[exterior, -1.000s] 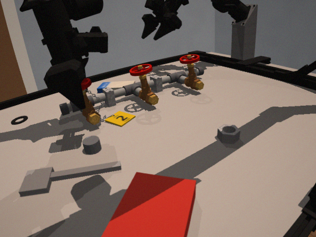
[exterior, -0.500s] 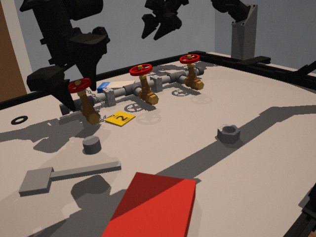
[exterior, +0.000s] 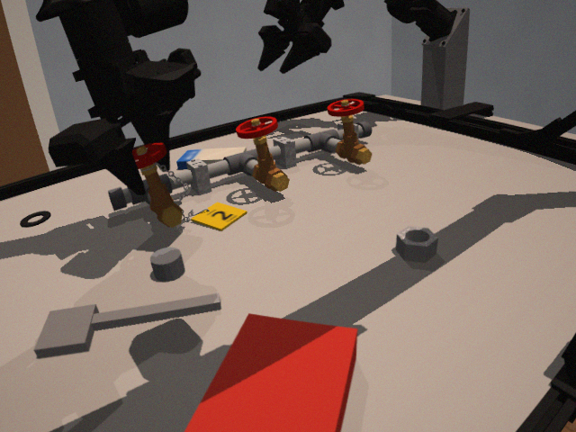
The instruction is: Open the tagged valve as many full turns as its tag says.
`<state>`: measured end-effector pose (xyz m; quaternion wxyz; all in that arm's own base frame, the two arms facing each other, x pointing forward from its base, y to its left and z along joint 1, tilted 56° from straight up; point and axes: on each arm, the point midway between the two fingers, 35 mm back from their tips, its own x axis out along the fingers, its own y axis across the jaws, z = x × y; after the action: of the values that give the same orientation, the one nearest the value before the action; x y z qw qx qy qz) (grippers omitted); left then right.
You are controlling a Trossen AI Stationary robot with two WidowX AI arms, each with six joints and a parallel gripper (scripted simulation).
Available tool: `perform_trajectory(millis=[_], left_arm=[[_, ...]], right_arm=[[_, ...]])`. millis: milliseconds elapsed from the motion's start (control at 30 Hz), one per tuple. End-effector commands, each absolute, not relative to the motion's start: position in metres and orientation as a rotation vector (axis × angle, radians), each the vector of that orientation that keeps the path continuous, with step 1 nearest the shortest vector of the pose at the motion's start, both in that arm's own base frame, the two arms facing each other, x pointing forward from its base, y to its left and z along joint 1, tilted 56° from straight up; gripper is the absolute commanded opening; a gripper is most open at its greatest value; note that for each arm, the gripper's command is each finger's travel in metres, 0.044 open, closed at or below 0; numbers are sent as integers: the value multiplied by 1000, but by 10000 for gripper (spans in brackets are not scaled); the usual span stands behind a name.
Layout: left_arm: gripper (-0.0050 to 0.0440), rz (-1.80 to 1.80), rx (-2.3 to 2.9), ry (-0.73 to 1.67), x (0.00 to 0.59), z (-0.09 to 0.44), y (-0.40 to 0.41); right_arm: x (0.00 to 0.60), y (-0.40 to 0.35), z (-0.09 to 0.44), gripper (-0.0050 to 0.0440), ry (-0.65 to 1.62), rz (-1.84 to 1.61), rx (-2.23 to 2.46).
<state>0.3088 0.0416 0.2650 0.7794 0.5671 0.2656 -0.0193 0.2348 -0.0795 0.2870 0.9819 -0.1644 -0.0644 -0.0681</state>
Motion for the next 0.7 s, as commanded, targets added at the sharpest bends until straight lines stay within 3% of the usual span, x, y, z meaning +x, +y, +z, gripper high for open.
perform_trajectory(millis=[0,133,667], left_arm=[[88,-23,1163,571,309,265,42],[0,64,861,553,309,265,42],[0,287,-12,456,309,265,42]], right_arm=[[235,-80,287,400,-130,-137,-331],[235,-80,287,400,-130,-137,-331],[235,-80,287,400,-130,-137,-331]])
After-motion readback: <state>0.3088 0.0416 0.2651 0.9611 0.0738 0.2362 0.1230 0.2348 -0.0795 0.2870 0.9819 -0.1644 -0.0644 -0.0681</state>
